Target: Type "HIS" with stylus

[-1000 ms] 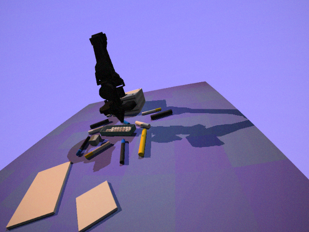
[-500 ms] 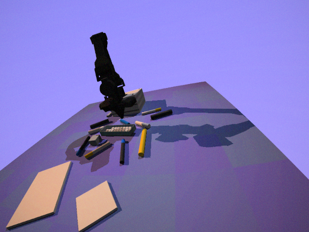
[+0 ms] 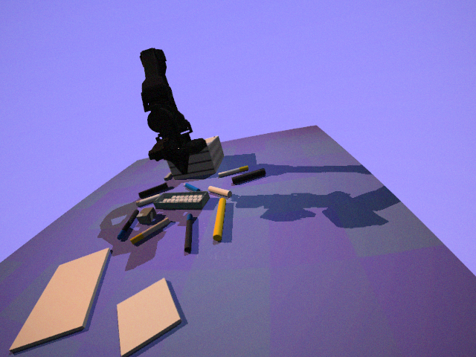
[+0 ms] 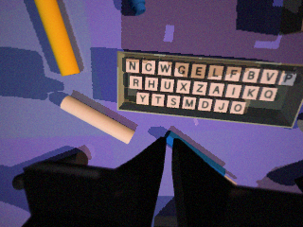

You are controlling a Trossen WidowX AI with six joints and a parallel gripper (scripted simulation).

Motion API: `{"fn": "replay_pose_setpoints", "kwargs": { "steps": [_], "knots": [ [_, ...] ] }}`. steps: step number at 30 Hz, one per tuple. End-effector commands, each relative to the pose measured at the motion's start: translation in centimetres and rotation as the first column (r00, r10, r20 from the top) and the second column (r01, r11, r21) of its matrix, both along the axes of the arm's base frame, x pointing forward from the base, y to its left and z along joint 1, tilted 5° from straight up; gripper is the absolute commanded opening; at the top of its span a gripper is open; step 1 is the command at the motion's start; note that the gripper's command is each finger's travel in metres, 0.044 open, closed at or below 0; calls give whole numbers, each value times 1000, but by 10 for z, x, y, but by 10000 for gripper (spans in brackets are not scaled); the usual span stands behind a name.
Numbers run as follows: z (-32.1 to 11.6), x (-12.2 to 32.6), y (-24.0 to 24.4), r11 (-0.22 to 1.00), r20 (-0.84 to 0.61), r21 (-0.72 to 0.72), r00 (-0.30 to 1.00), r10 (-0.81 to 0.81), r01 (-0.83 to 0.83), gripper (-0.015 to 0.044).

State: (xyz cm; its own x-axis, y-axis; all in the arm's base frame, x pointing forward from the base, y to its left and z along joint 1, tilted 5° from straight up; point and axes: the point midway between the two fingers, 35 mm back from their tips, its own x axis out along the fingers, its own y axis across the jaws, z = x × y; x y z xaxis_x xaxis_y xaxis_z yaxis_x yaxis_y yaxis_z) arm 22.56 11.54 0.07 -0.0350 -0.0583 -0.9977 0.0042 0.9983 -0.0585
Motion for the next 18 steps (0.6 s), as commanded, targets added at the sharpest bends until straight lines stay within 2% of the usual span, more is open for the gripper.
{"fn": "replay_pose_setpoints", "kwargs": {
  "steps": [1, 5, 16, 18],
  "knots": [
    [0, 0, 0, 1000, 0, 0, 1000, 0, 0, 105],
    [0, 0, 0, 1000, 0, 0, 1000, 0, 0, 0],
    [0, 0, 0, 1000, 0, 0, 1000, 0, 0, 0],
    [0, 0, 0, 1000, 0, 0, 1000, 0, 0, 53]
  ]
}}
